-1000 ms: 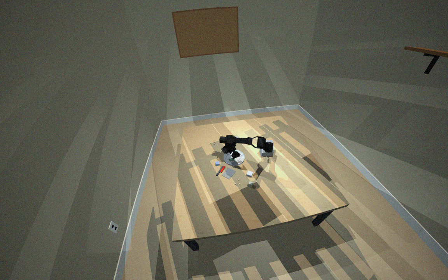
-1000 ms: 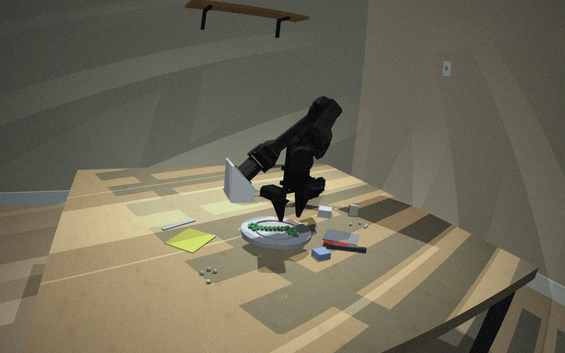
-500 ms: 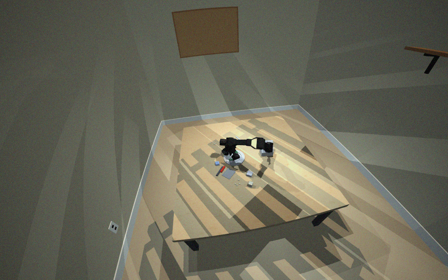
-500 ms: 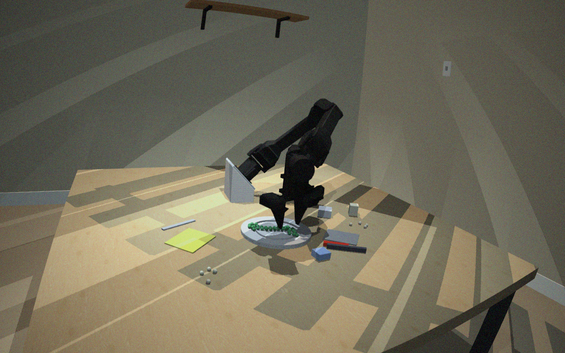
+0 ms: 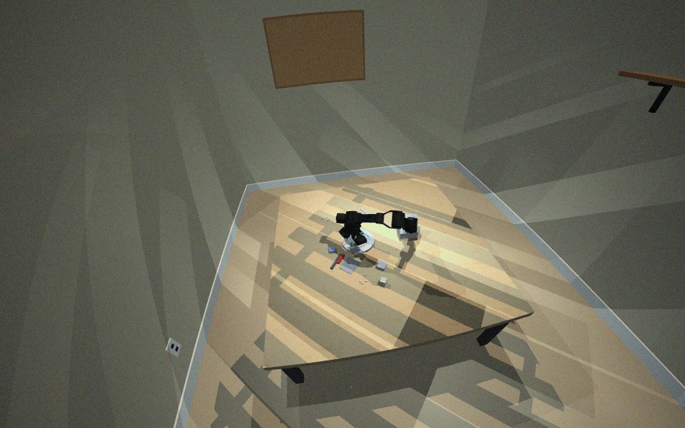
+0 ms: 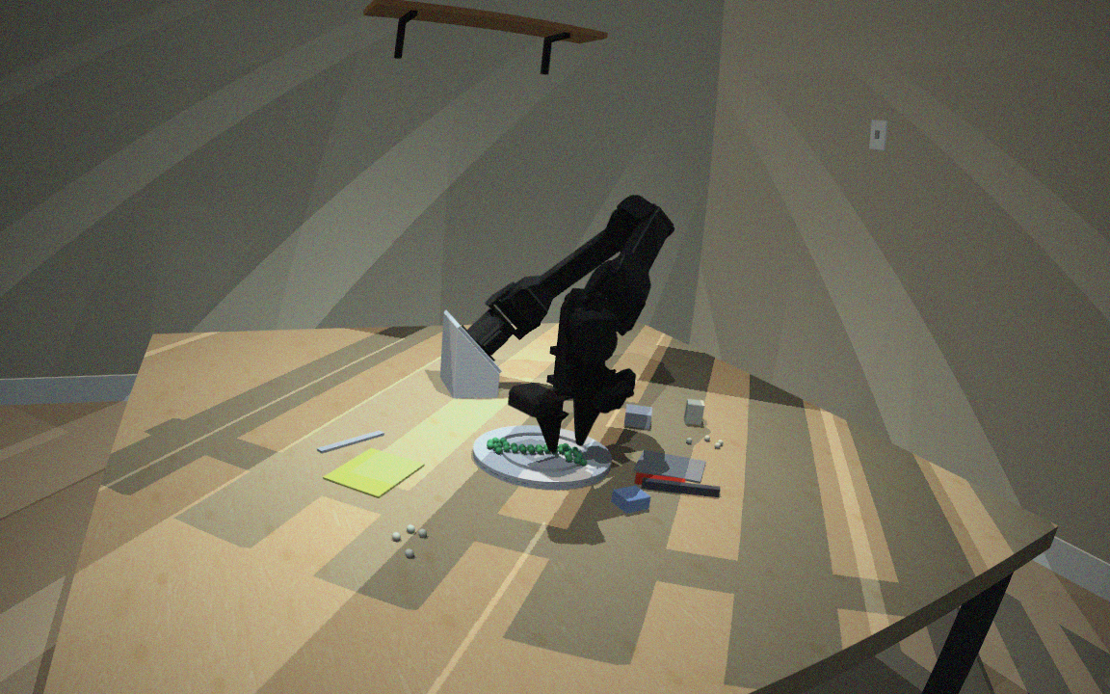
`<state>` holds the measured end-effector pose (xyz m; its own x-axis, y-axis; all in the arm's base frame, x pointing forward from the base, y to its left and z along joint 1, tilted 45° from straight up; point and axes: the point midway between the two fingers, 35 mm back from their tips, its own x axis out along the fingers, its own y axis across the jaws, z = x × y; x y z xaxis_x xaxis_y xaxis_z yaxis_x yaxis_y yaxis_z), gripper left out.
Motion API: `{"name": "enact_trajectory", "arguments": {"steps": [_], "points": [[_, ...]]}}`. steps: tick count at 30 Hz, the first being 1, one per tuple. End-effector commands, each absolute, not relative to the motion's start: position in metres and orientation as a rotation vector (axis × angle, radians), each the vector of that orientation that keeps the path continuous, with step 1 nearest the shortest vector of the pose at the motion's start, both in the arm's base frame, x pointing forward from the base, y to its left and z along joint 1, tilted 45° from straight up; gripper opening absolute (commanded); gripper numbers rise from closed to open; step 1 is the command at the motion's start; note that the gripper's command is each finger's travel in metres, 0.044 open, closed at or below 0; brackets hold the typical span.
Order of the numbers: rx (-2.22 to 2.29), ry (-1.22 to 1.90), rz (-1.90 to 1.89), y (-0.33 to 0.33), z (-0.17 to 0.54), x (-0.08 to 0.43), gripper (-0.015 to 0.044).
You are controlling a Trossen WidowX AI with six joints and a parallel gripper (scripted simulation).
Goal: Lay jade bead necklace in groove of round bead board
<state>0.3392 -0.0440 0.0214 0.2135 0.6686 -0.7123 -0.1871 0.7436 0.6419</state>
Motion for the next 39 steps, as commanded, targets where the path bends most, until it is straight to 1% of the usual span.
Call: {"name": "enact_trajectory", "arguments": {"steps": [1,5,39], "points": [[0.471,1.22,0.625,-0.0442,0.0216,0.3393,0.01],[0.471,1.22,0.625,-0.0442,0.0216,0.3393,0.0],[0.471,1.22,0.625,-0.0442,0.0216,0.3393,0.0]]}}
